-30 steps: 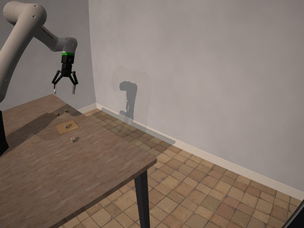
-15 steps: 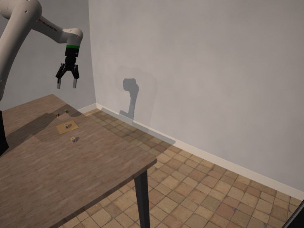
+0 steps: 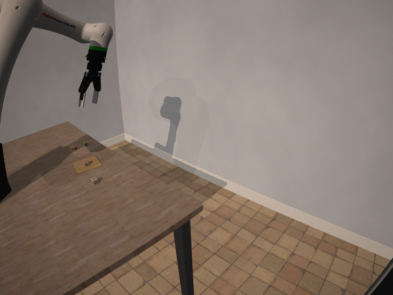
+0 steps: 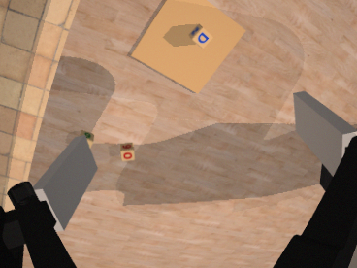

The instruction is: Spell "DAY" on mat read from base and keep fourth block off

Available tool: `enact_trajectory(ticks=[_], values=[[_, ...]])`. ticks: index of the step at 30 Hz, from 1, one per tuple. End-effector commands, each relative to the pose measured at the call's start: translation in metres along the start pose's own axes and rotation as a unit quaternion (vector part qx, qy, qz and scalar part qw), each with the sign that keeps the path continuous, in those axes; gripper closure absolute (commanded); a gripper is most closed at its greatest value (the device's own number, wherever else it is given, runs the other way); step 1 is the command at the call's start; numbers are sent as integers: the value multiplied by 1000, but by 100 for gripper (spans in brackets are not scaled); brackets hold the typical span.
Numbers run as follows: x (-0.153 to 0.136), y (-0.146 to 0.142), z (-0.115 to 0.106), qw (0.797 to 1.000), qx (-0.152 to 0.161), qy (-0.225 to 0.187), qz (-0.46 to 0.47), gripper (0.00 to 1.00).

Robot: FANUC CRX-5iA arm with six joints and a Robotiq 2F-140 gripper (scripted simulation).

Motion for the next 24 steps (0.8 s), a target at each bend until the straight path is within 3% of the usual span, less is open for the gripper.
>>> enact_trajectory(ticks=[1, 9, 13, 15, 21, 24], values=[[5, 18, -18, 998, 14, -7, -61, 0], [9, 54, -49, 985, 38, -7, -171, 0], [9, 57, -51, 983, 40, -7, -180, 0], [10, 76, -67, 970, 53, -3, -239, 0], [9, 97, -83, 952, 67, 4, -300, 0], [8, 115, -97, 933, 77, 12, -352, 0]])
Point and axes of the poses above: the point where the finger pads meet when closed, its own z axis out along the fingers, its own y axis across the jaws, x = y × z, the point moved 5 cm from there along -z, back along the fingers, and after that the axes turned 13 degrees about -z, right-handed, at the moved point
